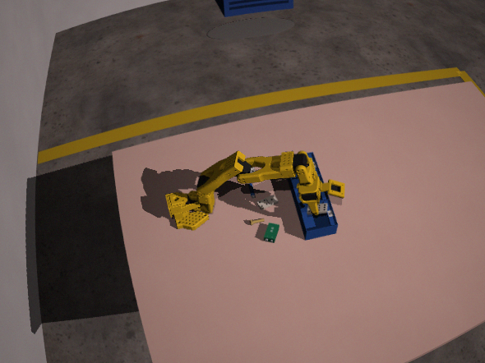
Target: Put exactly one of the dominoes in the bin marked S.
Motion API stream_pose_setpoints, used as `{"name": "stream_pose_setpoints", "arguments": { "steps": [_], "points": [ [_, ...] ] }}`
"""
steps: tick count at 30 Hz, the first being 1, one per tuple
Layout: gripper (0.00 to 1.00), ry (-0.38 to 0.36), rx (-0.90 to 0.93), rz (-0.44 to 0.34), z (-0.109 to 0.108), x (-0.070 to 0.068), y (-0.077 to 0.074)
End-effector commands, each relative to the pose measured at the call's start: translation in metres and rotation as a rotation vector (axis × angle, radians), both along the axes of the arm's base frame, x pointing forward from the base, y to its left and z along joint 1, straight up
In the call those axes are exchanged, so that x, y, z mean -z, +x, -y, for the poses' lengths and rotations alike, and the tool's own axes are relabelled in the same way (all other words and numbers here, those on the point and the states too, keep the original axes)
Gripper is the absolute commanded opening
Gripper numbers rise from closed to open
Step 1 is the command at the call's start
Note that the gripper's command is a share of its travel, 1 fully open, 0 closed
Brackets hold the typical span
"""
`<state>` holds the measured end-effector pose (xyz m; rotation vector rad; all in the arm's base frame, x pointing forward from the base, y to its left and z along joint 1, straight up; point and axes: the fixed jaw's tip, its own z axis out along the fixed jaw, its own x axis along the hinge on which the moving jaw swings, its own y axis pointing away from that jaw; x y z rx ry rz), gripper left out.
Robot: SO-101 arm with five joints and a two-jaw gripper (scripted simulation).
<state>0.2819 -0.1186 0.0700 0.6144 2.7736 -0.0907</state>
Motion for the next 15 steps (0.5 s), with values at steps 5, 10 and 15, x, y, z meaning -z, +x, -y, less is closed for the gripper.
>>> {"name": "stream_pose_setpoints", "arguments": {
  "steps": [5,10,15],
  "points": [
    [0.00,-0.035,-0.001,0.073,0.0050,-0.0160,0.0063],
    [0.00,-0.035,0.000,0.073,0.0050,-0.0159,0.0063],
    [0.00,-0.033,0.000,0.069,0.0050,-0.0144,0.0064]
  ]
}}
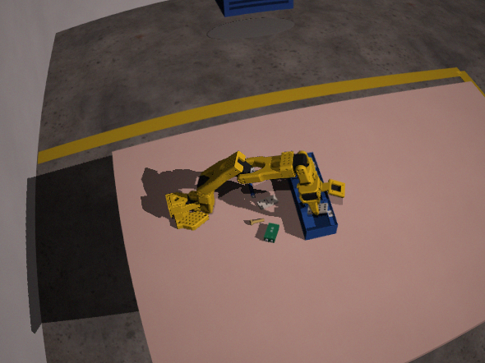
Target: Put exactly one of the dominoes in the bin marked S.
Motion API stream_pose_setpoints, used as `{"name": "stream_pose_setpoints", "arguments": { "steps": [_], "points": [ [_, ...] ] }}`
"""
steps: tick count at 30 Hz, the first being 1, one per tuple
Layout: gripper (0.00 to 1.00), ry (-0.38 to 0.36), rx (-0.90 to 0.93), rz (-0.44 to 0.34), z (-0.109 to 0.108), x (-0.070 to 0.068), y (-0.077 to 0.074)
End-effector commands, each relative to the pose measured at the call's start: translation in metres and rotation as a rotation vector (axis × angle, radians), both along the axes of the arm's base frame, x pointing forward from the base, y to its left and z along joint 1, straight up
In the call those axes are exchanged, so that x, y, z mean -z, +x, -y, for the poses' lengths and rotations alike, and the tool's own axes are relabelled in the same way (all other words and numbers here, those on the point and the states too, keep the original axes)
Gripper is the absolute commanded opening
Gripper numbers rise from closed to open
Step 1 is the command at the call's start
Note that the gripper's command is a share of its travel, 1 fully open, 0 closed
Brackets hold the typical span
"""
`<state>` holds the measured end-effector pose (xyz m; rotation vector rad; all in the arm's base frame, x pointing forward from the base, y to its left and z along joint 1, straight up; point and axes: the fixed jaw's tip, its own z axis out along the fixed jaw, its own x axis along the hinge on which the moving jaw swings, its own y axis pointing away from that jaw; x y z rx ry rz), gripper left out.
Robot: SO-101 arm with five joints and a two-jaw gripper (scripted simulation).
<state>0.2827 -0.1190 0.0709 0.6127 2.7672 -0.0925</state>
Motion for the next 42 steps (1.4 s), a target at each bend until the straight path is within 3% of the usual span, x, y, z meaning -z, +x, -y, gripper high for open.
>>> {"name": "stream_pose_setpoints", "arguments": {
  "steps": [1,18,31,42],
  "points": [
    [0.00,-0.030,0.000,0.062,0.005,-0.013,0.006],
    [0.00,-0.014,0.001,0.028,0.005,0.001,0.006],
    [0.00,-0.010,0.001,0.021,0.005,0.003,0.005],
    [0.00,0.017,0.001,-0.038,0.002,0.014,-0.001]
  ]
}}
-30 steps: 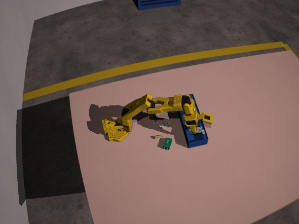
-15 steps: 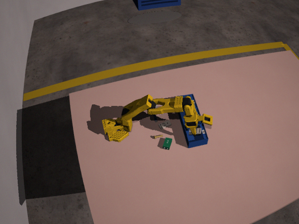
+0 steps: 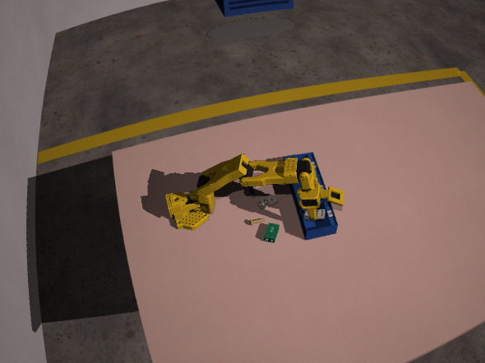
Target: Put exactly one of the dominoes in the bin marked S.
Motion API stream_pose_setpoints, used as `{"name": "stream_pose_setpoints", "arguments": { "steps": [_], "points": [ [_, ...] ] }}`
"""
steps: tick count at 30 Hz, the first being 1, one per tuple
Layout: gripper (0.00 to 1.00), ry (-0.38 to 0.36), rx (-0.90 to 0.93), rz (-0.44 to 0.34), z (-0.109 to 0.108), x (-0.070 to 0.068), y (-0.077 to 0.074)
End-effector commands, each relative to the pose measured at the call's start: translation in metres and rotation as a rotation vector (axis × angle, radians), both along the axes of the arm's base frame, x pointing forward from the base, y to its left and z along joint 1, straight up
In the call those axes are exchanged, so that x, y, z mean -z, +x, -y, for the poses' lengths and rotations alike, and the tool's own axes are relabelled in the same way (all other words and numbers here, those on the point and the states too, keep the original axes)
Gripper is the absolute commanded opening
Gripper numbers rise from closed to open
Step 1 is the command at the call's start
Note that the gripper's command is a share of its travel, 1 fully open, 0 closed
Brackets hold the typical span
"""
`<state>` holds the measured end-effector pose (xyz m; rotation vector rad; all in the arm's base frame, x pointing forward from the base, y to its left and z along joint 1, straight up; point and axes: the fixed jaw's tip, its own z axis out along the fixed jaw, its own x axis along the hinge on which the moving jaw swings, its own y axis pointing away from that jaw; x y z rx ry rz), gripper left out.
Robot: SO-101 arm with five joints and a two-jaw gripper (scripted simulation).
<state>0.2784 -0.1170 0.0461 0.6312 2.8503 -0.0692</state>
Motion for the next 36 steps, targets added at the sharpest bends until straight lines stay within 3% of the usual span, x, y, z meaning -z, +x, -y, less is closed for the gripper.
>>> {"name": "stream_pose_setpoints", "arguments": {
  "steps": [1,15,19,20,36],
  "points": [
    [0.00,-0.019,0.001,0.041,0.0036,-0.0108,0.0033],
    [0.00,-0.015,0.001,0.033,0.0037,-0.0021,0.0034],
    [0.00,-0.015,0.001,0.033,0.0037,-0.0020,0.0034],
    [0.00,-0.037,0.003,0.083,0.0058,-0.0082,0.0082],
    [0.00,-0.037,0.003,0.083,0.0058,-0.0082,0.0082]
  ]
}}
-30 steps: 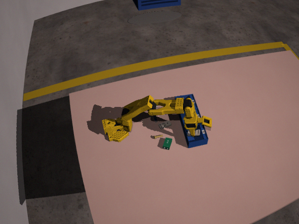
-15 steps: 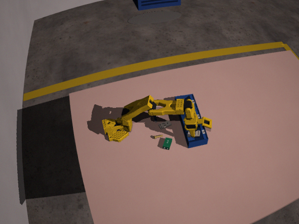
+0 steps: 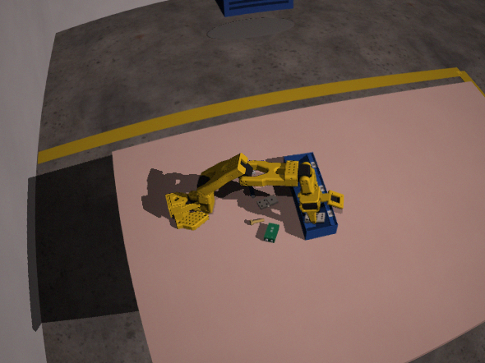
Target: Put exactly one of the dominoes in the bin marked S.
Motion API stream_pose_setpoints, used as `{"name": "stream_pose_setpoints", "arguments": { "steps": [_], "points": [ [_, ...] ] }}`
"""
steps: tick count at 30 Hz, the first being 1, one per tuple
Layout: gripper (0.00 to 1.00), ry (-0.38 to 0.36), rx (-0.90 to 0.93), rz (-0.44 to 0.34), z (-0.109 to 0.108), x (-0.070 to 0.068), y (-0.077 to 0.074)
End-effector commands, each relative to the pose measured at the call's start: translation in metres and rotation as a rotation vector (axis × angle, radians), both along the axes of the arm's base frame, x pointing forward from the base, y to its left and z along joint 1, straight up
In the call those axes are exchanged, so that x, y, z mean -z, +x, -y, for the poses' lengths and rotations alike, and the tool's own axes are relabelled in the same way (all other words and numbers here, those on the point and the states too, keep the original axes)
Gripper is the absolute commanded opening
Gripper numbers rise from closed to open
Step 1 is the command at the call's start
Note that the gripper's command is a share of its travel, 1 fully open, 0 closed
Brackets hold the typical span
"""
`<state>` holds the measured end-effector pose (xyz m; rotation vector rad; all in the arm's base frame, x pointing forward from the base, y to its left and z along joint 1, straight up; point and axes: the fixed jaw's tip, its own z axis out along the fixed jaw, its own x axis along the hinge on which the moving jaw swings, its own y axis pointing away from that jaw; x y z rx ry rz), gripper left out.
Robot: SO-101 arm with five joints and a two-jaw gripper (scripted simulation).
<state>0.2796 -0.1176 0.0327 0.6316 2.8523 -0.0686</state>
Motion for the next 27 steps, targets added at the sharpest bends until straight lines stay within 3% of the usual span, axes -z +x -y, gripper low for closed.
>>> {"name": "stream_pose_setpoints", "arguments": {
  "steps": [1,27],
  "points": [
    [0.00,-0.038,0.003,0.085,0.0052,-0.0216,0.0069],
    [0.00,-0.038,0.003,0.085,0.0054,-0.0121,0.0072]
  ]
}}
